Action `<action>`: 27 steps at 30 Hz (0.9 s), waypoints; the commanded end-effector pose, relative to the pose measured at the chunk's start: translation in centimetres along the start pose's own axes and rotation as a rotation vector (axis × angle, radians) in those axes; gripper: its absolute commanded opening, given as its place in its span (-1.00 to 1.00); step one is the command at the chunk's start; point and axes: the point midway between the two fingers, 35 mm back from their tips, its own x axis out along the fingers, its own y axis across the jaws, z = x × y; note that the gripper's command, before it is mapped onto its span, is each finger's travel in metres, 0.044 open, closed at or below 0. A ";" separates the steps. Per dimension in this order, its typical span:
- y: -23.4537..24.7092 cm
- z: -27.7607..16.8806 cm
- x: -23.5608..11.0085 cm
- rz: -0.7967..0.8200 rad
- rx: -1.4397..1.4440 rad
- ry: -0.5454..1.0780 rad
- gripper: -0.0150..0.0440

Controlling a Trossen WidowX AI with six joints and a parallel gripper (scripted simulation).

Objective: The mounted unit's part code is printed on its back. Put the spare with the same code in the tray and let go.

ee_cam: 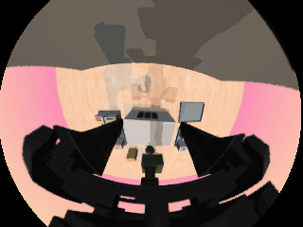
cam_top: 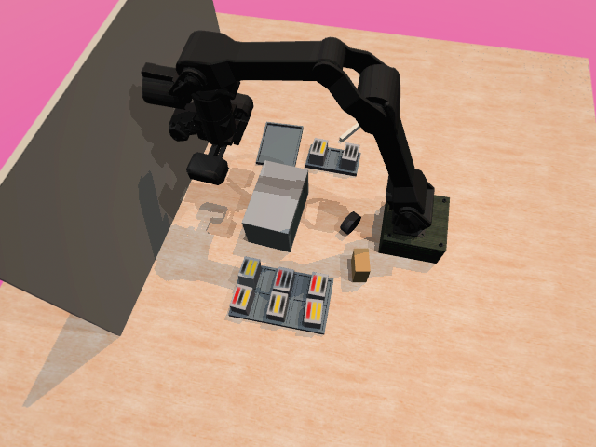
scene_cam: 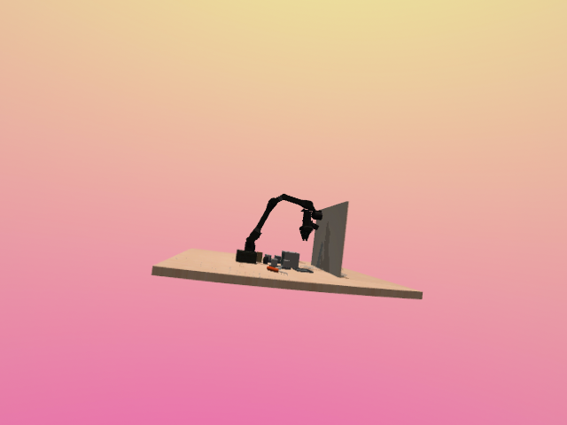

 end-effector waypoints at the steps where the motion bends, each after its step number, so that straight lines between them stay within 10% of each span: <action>1: 0.0 -0.4 3.8 -0.006 0.007 0.019 1.00; 27: -0.3 -0.6 5.5 -0.006 0.022 0.019 1.00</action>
